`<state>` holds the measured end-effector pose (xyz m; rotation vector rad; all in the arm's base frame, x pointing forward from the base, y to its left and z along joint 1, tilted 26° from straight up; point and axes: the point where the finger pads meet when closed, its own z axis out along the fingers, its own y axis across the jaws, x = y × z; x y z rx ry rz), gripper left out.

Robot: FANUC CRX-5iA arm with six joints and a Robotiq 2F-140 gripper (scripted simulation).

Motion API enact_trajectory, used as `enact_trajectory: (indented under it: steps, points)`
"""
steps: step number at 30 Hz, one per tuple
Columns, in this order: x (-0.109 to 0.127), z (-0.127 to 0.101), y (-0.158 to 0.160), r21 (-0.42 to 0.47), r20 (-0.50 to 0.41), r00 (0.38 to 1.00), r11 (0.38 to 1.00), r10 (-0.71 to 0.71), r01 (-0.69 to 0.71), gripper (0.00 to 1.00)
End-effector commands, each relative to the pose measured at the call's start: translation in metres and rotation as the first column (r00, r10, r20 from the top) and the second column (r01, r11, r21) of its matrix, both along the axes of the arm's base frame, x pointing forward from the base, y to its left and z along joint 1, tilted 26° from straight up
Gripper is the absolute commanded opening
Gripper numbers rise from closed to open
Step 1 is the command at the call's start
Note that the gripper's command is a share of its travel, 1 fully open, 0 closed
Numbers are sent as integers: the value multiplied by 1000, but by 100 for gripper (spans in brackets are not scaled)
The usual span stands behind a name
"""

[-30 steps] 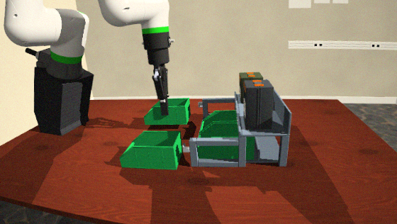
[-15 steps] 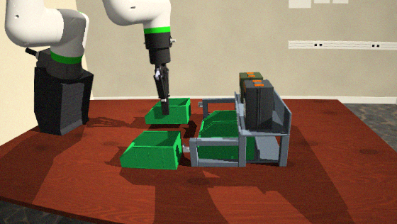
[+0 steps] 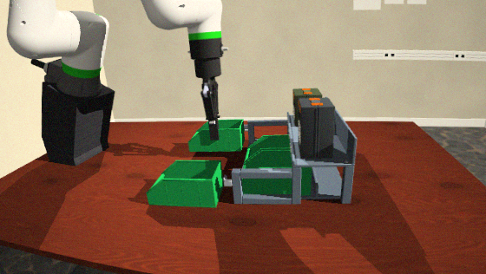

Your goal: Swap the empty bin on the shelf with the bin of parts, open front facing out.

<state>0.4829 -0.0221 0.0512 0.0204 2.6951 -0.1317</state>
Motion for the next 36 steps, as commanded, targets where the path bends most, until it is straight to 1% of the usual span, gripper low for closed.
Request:
enact_trajectory:
  steps: [1,14,17,24,36]
  points:
    - [3,1,0,-1,0,1000,1000,-1,1,10]
    - [3,2,0,-1,-2,1000,1000,-1,1,10]
    - [3,2,0,0,-23,1000,1000,-3,3,10]
    - [6,6,0,4,-106,994,1000,-9,10,10]
    - [6,6,0,4,-113,994,1000,-10,10,10]
